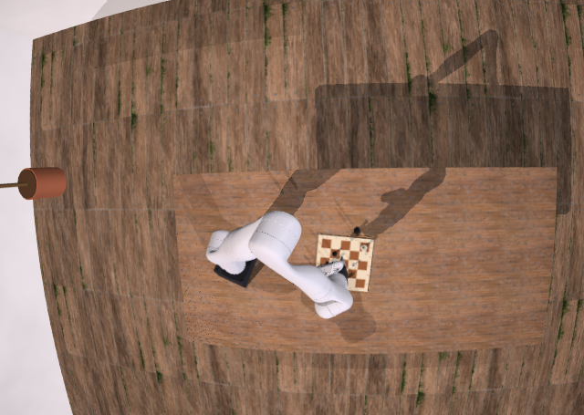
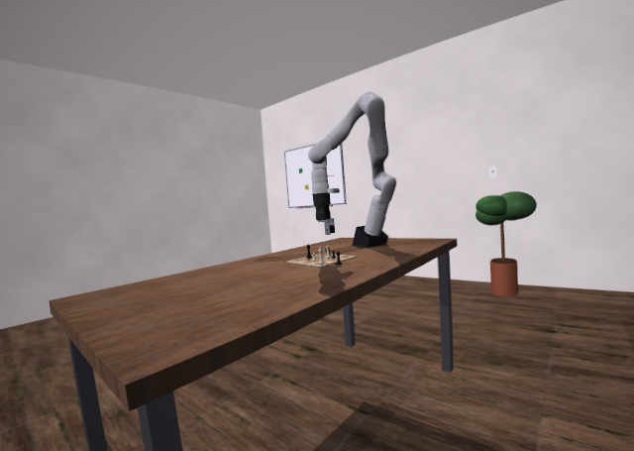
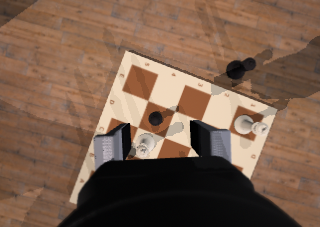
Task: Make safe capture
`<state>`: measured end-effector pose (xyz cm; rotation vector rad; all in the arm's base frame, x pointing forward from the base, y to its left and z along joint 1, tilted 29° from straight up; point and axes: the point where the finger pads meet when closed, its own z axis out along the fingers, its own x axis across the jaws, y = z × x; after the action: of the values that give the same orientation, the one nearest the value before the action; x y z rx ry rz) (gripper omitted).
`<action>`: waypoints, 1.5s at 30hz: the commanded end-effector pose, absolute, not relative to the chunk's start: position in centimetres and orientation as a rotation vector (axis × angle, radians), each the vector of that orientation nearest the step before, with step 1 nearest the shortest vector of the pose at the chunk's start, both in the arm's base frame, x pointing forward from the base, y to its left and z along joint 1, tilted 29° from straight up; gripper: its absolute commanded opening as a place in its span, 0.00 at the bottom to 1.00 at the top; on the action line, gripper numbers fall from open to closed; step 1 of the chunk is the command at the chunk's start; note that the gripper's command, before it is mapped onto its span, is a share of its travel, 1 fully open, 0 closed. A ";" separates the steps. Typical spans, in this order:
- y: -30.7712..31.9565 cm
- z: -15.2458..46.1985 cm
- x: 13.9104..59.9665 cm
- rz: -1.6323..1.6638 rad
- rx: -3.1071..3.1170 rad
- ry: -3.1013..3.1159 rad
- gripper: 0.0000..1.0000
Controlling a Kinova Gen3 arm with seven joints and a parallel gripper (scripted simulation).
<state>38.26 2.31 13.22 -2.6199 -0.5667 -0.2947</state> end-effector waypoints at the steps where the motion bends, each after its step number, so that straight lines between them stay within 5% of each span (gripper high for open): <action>1: 1.7 12.9 38.0 -0.267 -2.638 -0.445 1.00; 34: -0.9 12.0 37.3 -0.131 -2.639 0.249 1.00; 35: -0.9 12.0 37.3 -0.131 -2.639 0.249 0.79; 45: -0.9 12.0 37.3 -0.131 -2.639 0.249 0.79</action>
<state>37.31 -0.84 11.96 -2.6383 0.2488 -0.1286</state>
